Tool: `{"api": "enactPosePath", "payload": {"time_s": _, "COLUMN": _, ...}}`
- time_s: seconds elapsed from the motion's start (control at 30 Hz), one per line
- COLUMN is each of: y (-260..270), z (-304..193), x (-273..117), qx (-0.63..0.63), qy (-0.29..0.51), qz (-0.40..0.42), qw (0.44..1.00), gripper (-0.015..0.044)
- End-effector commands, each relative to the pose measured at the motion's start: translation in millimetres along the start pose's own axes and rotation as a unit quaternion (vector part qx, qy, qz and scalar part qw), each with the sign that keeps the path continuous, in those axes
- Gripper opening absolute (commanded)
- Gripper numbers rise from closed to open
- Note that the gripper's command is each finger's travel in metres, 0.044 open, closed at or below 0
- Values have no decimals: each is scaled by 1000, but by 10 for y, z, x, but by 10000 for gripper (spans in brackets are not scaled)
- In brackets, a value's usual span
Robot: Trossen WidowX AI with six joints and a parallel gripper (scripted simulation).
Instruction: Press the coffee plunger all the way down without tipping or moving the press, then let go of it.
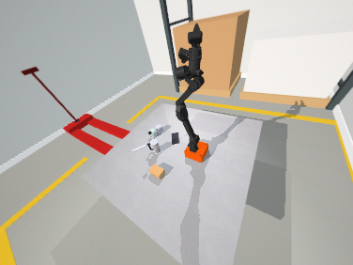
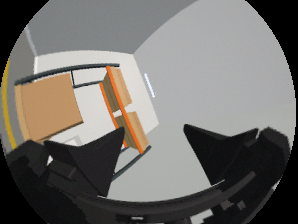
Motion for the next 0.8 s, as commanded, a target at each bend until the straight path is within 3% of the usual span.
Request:
{"api": "enactPosePath", "payload": {"time_s": 0.0, "y": 3, "z": -5, "x": 2, "qx": 4, "qy": -1, "qz": -1, "qw": 1000, "gripper": 426}}
{"api": "enactPosePath", "payload": {"time_s": 0.37, "y": 304, "z": -213, "x": 155, "qx": 239, "qy": -60, "qz": -35, "qw": 969, "gripper": 440}}
{"api": "enactPosePath", "payload": {"time_s": 0.77, "y": 990, "z": -167, "x": 366, "qx": 508, "qy": -85, "qz": -1, "qw": 857, "gripper": 440}}
Point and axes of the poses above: the point midway between the two fingers, 35 mm back from their tips, its own x axis out along the fingers, its own y axis across the jaws, z = x × y, the point moved 8 cm from there along -x, back along the fingers, and after that the axes turned 1 degree about x, right-handed, at the moved point
